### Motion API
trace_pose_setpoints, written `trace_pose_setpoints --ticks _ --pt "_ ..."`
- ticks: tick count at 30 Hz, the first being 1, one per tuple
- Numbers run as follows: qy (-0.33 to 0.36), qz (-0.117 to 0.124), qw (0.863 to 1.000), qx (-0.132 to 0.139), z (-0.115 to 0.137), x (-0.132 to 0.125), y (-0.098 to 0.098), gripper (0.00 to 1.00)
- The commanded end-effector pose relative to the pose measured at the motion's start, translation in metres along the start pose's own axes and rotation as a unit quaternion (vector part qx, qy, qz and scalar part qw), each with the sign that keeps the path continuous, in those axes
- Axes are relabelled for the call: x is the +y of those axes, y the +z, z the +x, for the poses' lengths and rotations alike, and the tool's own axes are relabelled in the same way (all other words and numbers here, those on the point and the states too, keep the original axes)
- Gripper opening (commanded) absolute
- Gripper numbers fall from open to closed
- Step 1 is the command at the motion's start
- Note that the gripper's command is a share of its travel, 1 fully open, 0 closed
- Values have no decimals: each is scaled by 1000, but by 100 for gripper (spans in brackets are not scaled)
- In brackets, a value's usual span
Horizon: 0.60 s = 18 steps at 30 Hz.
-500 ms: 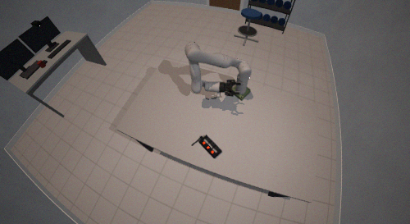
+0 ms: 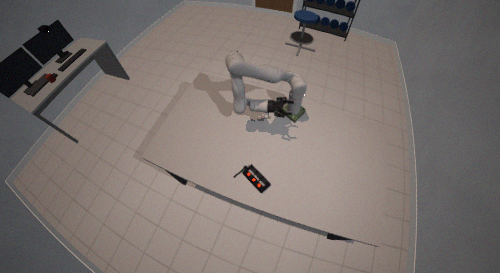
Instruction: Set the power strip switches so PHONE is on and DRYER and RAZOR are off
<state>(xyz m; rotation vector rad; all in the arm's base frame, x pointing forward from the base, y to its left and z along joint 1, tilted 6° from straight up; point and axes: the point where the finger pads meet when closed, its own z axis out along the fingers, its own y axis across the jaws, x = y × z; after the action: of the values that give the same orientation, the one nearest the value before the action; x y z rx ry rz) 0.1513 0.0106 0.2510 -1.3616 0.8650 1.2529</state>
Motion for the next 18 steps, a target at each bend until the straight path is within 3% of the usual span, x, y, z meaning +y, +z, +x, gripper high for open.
trace_pose_setpoints --ticks 1,2,3,18 --pt "0 0 1000 0 0 0 0 100" --pt "0 0 1000 0 0 0 0 100" --pt "0 0 1000 0 0 0 0 0" --pt "0 0 1000 0 0 0 0 0"
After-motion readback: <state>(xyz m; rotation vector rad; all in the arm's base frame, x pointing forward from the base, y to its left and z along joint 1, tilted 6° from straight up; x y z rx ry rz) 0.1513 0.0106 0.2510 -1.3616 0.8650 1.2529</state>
